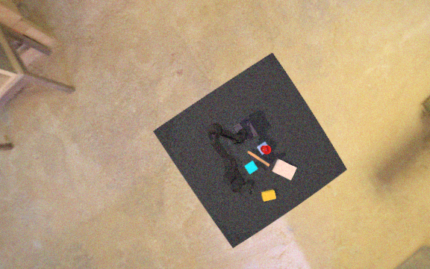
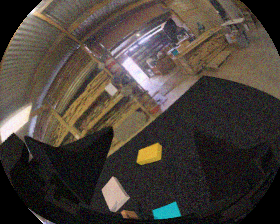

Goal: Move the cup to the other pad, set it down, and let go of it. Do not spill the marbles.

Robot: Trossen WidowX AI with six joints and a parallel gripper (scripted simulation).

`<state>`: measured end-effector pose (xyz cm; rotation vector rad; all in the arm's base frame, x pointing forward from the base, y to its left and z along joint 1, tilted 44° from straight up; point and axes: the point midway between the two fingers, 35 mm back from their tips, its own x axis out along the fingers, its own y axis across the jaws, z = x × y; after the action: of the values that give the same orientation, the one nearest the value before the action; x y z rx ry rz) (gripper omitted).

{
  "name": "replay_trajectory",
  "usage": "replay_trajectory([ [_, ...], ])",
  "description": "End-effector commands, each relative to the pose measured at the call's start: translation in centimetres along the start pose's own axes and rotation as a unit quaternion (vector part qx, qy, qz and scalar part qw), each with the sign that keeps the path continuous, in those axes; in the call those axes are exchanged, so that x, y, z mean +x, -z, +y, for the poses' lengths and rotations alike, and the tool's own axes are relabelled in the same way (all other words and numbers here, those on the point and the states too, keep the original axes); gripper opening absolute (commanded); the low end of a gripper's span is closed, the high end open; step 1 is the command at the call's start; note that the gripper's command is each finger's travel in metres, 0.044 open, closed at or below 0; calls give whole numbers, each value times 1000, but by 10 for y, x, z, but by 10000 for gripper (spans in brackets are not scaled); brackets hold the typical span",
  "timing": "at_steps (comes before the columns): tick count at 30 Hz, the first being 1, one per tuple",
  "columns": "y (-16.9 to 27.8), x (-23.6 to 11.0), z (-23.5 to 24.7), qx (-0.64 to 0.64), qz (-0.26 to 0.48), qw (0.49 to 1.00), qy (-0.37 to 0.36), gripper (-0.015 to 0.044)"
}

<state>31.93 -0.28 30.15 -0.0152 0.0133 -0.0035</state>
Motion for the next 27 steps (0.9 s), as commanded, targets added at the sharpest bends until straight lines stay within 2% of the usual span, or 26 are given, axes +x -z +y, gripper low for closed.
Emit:
replay_trajectory([
  [1,3,2,1,7,7,1000,-1,374],
  [3,29,13,14,57,66,996,-8,321],
  [6,89,26,44,151,198,968,1,242],
  [10,155,20,77,219,336,915,50,148],
  [16,236,-17,113,233,481,828,167,148],
  [21,285,-64,126,188,533,768,302,148],
  [24,304,-94,126,145,520,747,389,148],
  [27,313,-120,123,94,475,742,463,148],
])
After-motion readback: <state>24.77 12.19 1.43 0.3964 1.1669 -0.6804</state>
